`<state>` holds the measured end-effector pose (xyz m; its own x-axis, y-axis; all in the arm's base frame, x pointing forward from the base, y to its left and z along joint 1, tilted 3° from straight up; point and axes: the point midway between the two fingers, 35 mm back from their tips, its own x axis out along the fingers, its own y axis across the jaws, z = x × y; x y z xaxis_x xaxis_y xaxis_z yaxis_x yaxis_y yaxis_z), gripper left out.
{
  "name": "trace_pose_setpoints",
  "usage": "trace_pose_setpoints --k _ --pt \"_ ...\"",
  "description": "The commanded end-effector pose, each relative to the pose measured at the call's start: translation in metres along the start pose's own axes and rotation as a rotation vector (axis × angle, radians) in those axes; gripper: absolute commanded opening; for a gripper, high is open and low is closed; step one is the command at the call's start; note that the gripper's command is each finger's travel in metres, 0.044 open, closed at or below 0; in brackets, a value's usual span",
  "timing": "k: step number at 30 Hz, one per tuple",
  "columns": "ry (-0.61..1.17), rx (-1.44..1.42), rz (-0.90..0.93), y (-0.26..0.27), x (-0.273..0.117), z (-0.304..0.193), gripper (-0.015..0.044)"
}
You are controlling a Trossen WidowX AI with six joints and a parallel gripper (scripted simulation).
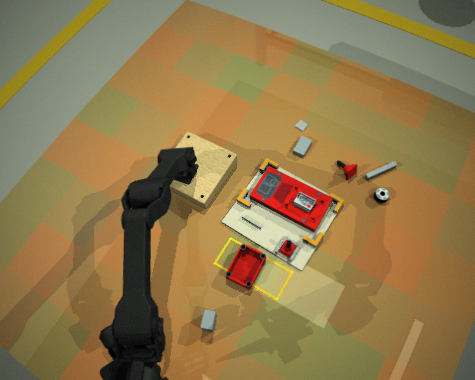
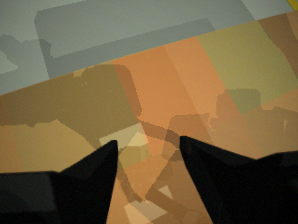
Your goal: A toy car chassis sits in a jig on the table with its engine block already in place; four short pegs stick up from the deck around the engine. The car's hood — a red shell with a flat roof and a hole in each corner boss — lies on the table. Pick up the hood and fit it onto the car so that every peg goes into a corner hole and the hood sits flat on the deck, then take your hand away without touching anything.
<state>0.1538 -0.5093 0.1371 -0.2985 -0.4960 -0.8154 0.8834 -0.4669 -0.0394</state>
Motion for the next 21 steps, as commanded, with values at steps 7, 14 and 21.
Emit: trace_pose_setpoints --k 7,14,21 --pt "0.085 -0.060 0.059 0.016 -0.030 -0.050 0.0404" --pt "0.201 -0.141 0.117 0.021 -0.069 -0.118 0.0440" --pt "0.320 -0.224 0.153 0.010 -0.106 -0.186 0.0440"
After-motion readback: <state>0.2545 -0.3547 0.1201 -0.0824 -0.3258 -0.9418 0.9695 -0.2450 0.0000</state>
